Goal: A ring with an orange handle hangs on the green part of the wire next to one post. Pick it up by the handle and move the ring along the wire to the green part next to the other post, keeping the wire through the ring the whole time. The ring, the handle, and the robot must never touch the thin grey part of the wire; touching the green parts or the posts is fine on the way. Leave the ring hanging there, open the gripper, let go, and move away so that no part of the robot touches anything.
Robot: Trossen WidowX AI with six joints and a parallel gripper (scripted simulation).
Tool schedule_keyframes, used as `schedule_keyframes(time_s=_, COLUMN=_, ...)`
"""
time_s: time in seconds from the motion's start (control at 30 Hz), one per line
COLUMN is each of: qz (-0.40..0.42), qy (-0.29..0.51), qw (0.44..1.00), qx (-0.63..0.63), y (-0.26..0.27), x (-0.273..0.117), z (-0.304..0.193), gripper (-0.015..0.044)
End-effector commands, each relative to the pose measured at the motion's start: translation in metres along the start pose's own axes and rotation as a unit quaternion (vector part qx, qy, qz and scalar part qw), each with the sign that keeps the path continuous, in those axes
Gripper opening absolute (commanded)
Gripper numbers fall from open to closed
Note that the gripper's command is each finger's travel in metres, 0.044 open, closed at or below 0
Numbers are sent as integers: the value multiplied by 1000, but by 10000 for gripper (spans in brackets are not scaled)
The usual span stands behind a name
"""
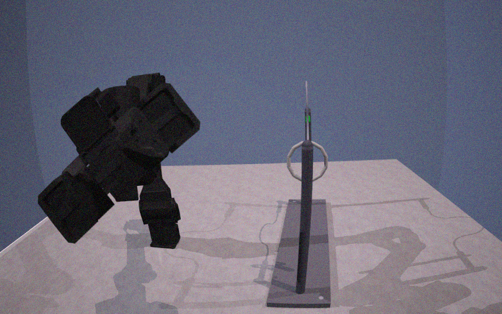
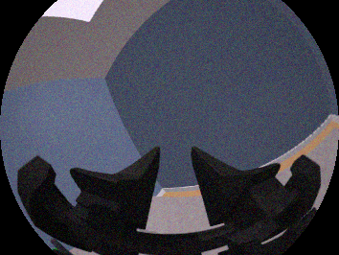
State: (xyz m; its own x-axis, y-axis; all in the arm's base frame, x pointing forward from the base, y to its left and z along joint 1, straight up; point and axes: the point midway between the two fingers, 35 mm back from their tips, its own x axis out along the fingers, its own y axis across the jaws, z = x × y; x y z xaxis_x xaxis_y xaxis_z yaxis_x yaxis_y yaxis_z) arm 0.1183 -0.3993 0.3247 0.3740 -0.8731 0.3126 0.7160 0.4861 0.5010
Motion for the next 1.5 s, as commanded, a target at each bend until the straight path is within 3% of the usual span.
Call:
schedule_keyframes(time_s=0.0, qz=41, qy=99, qw=992, qx=-69, y=4, x=-28, z=-53, gripper=160)
schedule_keyframes(time_s=0.37, qz=225, qy=301, qw=908, qx=-188, y=23, x=-147, z=-174, gripper=160)
schedule_keyframes(time_s=0.7, qz=421, qy=362, qw=808, qx=-199, y=50, x=-277, z=-230, gripper=160)
schedule_keyframes(time_s=1.03, qz=424, qy=362, qw=806, qx=-202, y=55, x=-277, z=-231, gripper=160)
schedule_keyframes(time_s=1.47, qz=417, qy=337, qw=819, qx=-203, y=106, x=-254, z=-230, gripper=160)
